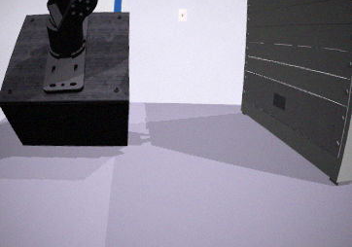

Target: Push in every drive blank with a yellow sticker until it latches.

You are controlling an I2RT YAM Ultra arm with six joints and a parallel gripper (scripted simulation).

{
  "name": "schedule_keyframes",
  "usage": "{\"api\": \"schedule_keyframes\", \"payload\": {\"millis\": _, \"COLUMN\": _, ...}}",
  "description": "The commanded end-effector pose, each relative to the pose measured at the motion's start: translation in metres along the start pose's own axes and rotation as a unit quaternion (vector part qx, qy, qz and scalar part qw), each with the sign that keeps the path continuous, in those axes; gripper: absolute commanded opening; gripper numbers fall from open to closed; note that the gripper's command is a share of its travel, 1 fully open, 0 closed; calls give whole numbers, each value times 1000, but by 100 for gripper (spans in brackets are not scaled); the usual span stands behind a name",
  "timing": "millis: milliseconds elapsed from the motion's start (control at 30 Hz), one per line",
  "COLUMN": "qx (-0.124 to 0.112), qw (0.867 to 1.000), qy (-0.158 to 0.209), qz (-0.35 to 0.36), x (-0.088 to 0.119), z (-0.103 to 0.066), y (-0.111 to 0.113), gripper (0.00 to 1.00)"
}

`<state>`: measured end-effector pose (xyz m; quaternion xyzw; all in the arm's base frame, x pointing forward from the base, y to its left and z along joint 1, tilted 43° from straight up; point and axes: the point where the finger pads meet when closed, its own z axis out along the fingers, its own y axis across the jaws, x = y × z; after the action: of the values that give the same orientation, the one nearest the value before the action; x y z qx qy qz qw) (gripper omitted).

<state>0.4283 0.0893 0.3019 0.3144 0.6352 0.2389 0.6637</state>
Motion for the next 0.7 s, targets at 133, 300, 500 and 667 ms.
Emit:
{"api": "schedule_keyframes", "payload": {"millis": 133, "qx": -35, "qw": 999, "qy": -11, "qz": 15, "x": -14, "z": 2, "y": 26, "gripper": 0}}
{"api": "schedule_keyframes", "payload": {"millis": 300, "qx": -35, "qw": 999, "qy": -11, "qz": 15, "x": -14, "z": 2, "y": 26, "gripper": 0}}
{"api": "schedule_keyframes", "payload": {"millis": 500, "qx": -27, "qw": 1000, "qy": -10, "qz": 12, "x": -13, "z": 8, "y": 21, "gripper": 0}}
{"api": "schedule_keyframes", "payload": {"millis": 667, "qx": -30, "qw": 999, "qy": -7, "qz": 12, "x": -11, "z": 9, "y": 23, "gripper": 0}}
